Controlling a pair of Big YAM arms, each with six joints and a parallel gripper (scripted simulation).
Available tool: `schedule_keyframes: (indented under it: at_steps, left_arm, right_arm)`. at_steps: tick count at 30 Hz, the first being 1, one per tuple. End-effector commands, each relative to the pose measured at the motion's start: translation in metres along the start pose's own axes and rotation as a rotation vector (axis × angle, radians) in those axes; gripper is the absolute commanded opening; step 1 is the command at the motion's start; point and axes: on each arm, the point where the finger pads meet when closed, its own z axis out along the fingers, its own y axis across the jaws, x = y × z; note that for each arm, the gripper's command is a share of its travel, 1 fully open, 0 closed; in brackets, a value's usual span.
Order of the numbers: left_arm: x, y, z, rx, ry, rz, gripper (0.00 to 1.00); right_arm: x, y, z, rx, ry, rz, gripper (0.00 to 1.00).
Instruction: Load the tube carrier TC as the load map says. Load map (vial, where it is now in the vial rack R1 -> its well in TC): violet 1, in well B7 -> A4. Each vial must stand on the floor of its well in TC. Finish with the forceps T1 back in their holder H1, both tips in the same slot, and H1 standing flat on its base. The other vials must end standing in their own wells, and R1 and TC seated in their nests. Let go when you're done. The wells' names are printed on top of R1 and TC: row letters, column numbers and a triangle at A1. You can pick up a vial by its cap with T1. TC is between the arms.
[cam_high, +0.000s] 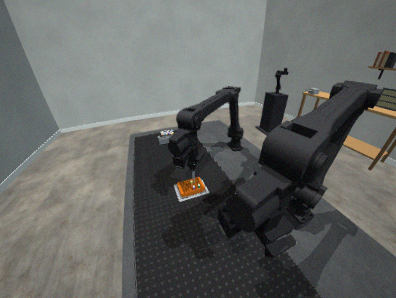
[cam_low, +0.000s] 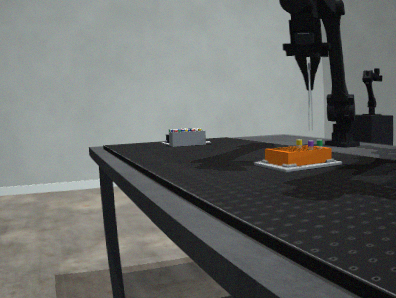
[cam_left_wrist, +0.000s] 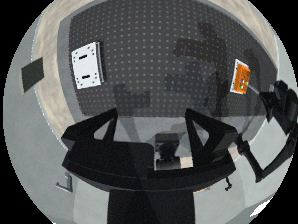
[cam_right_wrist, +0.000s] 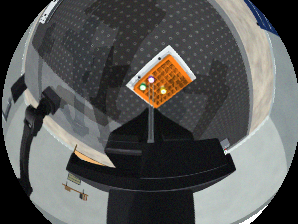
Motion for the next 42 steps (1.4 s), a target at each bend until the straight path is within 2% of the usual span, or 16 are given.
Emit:
schedule_keyframes:
  at_steps: [1,7,17,42]
  left_arm:
    - [0.001,-0.004,0.008,0.009,0.027,0.020,1.00]
    - [0.001,-0.004,0.008,0.009,0.027,0.020,1.00]
    - [0.001,-0.004,0.008,0.009,0.027,0.020,1.00]
    - [0.001,-0.004,0.008,0.009,0.027,0.020,1.00]
  right_arm:
    - [-0.008,-0.008,-0.047,0.011,-0.097,0.001,0.07]
    - [-0.009,-0.008,-0.044,0.011,-0.099,0.001,0.07]
    - [0.001,-0.006,-0.021,0.004,-0.053,0.001,0.07]
    - [0.001,-0.006,-0.020,0.005,-0.056,0.001,0.07]
